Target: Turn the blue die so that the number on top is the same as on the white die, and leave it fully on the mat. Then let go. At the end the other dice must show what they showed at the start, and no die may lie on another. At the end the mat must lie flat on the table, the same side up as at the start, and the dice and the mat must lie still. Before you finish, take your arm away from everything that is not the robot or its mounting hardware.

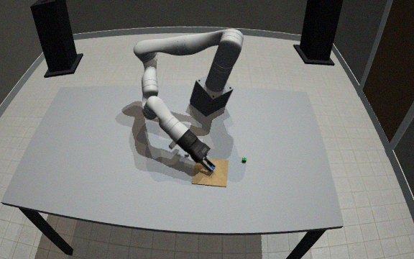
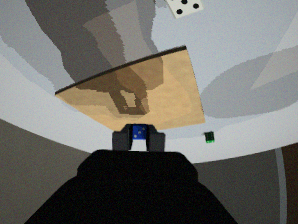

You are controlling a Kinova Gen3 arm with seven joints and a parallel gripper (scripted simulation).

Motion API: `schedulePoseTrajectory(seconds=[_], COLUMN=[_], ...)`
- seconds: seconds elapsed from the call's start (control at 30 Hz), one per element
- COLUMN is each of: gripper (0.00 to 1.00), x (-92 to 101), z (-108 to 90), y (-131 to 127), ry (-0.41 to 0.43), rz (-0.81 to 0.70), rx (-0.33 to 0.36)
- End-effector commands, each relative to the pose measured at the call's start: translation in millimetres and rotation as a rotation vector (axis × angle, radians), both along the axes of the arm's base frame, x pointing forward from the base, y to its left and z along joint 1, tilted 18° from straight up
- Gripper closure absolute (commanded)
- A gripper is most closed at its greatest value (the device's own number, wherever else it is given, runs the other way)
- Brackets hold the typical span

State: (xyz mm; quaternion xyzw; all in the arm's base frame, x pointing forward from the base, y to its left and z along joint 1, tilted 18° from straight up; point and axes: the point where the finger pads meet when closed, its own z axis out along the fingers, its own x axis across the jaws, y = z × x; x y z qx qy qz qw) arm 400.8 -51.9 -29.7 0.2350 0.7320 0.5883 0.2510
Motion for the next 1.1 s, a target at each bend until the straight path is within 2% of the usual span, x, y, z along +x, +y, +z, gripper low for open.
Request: schedulePoseTrajectory(seconds=[0.0,1.07], gripper=[0.66,0.66], x=[0.0,2.6], z=[0.4,-9.0], y=[-0.4,1.3], ry=[-0.001,-0.001], rz=[0.000,0.000], rx=[-0.001,-0.001])
